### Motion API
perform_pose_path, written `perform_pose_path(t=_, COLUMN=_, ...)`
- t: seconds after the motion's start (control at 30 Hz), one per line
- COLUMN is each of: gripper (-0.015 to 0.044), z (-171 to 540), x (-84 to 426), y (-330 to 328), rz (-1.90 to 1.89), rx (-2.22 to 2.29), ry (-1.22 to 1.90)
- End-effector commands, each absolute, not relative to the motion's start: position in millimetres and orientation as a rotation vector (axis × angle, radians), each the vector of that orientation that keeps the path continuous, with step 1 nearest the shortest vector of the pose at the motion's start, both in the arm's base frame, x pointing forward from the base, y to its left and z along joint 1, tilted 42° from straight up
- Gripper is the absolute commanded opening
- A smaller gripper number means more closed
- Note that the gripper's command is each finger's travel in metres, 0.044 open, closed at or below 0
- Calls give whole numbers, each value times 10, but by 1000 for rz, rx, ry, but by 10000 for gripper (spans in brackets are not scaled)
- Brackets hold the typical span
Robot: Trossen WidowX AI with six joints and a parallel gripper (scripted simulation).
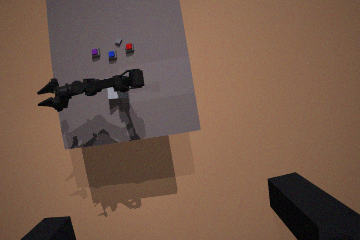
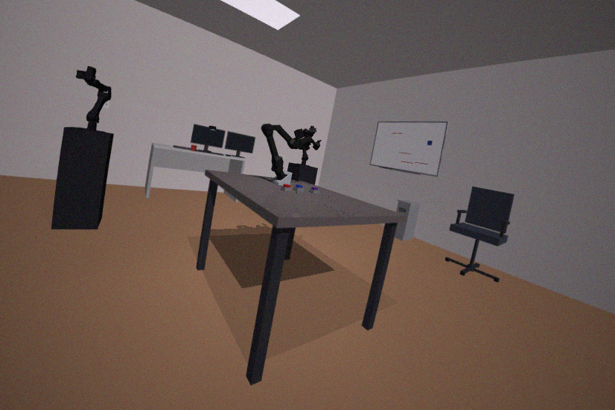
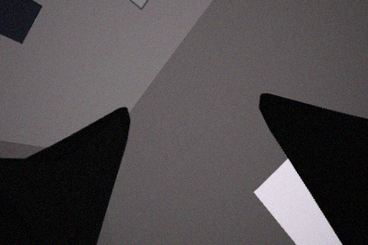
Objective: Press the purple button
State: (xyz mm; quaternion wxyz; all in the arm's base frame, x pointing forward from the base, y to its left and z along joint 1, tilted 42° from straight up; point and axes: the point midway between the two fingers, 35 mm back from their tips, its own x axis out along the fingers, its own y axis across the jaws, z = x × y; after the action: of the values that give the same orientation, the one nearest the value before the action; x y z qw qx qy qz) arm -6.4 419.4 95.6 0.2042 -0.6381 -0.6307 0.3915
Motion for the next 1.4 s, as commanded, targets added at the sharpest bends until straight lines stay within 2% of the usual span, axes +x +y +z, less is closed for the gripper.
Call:
perform_pose_path(t=0.0, gripper=400, z=938, x=-44, y=4201, rz=1110, rx=-1781, ry=-1736)
perform_pose_path(t=0.07, gripper=400, z=791, x=124, y=4238, rz=1243, rx=-1784, ry=-1545)
perform_pose_path(t=0.17, gripper=400, z=471, x=505, y=4252, rz=1457, rx=-1758, ry=-1078)
perform_pose_path(t=0.3, gripper=400, z=106, x=977, y=4129, rz=1556, rx=-1667, ry=-461)
perform_pose_path(t=0.57, gripper=400, z=-231, x=1466, y=3814, rz=1451, rx=-1493, ry=215)
perform_pose_path(t=0.97, gripper=400, z=-496, x=2021, y=3091, rz=946, rx=-1151, ry=1020)
perform_pose_path(t=1.37, gripper=400, z=-431, x=2323, y=2257, rz=178, rx=-792, ry=1474)
